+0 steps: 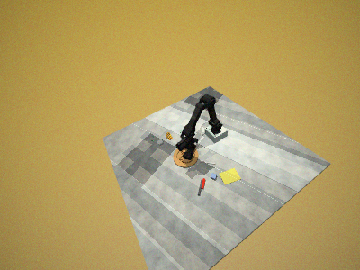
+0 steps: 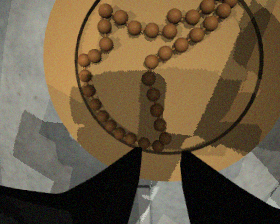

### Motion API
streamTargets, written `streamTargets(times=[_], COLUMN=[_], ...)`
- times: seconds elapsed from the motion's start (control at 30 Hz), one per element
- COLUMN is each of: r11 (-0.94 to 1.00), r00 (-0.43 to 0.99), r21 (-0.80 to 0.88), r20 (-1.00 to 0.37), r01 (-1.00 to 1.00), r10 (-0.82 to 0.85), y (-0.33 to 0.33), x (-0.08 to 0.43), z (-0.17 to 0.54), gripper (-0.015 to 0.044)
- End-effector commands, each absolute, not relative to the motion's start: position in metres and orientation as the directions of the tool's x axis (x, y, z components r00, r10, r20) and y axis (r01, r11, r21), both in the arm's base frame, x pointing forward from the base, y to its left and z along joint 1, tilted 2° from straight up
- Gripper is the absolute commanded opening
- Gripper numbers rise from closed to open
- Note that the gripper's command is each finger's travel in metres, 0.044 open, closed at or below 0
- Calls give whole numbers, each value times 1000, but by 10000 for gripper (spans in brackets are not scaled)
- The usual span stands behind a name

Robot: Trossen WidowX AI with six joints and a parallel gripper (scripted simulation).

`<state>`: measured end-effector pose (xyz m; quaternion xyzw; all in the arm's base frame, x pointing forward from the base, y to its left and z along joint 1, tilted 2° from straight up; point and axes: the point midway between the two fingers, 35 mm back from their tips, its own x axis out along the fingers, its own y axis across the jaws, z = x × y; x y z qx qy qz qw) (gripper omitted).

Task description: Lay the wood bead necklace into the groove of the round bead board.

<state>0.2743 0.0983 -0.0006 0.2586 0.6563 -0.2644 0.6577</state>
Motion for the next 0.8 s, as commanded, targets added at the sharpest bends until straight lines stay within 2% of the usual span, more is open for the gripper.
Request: streamTargets(times=[0.0,0.77], r11=[727,731], r00=[-3,-11], r21=[-9,-18], r20=[-1000,-1000], r01=[687,682], r10=[-10,-15], y=[98,96], x=[274,271], z=[-6,-32], gripper=[120,120])
